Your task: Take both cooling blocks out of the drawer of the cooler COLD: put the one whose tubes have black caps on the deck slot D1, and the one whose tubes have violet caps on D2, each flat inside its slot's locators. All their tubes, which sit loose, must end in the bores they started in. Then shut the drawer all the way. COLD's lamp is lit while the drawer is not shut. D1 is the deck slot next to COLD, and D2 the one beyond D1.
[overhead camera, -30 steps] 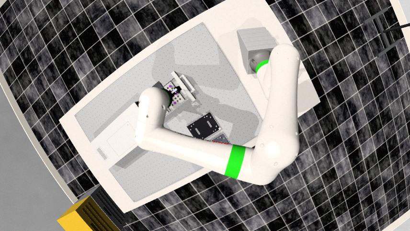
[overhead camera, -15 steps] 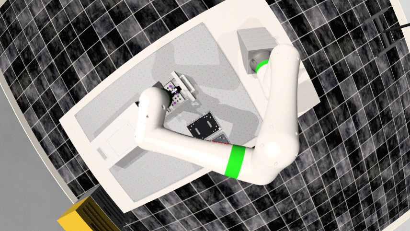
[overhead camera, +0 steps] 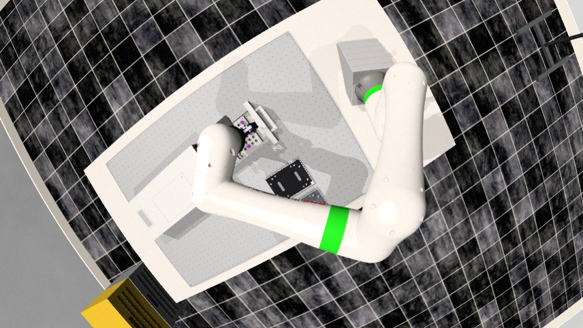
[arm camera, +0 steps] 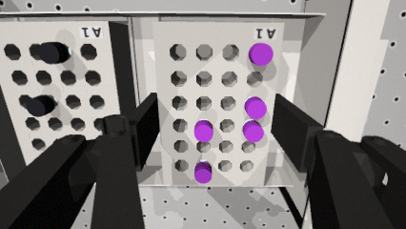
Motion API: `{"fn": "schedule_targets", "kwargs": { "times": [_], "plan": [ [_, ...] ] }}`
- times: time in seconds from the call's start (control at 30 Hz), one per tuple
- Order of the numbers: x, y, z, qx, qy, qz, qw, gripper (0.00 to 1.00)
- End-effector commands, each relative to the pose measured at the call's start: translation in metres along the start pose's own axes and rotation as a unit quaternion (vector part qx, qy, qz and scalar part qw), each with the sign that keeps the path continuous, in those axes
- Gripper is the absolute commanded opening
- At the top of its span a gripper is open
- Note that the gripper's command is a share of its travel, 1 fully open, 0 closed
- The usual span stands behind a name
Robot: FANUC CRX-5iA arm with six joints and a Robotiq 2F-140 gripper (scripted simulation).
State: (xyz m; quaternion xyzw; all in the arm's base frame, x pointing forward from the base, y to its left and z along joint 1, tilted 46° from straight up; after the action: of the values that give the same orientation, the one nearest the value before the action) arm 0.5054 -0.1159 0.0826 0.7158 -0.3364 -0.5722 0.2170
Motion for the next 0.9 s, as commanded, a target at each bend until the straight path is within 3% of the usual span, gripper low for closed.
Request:
{"fn": "schedule_targets", "kwargs": {
  "times": [0.0, 0.87],
  "plan": [
    [0.0003, 0.0008, -0.0002, 0.0, 0.0, 0.001, 1.0, 0.1],
    [0.0003, 0.0067, -0.0002, 0.0, 0.0, 0.001, 1.0, 0.1]
  ]
}}
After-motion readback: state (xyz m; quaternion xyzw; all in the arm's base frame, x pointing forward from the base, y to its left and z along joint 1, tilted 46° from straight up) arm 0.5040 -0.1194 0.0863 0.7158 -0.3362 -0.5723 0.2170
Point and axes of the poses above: the point where the finger pads meet when closed, its own y axis back along the fingers, its own z axis across the jaws, x = y × z, the point moved 6 cm from there along y, back along the fingers, and after that the axes turned 6 degrees about -y, right-handed, at the moved point
